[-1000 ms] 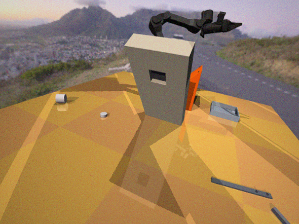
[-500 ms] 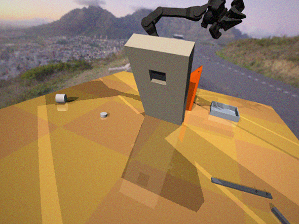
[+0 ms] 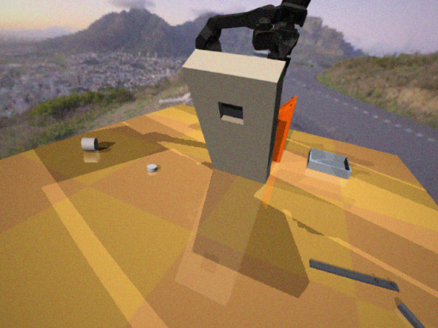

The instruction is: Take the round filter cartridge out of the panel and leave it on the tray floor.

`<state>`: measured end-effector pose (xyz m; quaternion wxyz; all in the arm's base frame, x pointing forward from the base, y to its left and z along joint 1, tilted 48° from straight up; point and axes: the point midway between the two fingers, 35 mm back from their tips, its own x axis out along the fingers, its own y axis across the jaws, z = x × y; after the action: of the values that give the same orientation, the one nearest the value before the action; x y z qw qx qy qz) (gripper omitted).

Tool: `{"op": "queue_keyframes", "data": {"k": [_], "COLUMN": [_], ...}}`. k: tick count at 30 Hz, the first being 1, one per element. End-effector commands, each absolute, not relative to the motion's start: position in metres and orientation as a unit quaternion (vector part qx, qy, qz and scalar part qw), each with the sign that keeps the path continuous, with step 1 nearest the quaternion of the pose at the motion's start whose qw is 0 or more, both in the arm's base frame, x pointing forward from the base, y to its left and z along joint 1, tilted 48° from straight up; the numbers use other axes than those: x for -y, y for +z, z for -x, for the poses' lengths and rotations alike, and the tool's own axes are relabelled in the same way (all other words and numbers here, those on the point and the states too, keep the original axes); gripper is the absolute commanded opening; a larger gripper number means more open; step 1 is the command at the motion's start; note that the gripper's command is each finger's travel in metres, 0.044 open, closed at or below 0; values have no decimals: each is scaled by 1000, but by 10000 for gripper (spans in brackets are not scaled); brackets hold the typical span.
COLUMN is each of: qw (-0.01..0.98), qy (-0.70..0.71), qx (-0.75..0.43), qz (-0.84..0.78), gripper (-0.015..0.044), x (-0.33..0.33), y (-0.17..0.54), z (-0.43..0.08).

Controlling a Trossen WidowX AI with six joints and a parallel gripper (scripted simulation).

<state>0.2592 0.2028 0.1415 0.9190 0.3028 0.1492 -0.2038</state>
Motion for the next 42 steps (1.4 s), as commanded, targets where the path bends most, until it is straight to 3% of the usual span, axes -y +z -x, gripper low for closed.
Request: {"op": "queue_keyframes", "data": {"k": [1, 42], "qw": [886, 878], "qy": [-288, -303], "qx": [-80, -71], "qz": [-355, -364], "gripper": [99, 99], "x": [-147, -120], "y": [156, 143], "z": [-277, -313]}}
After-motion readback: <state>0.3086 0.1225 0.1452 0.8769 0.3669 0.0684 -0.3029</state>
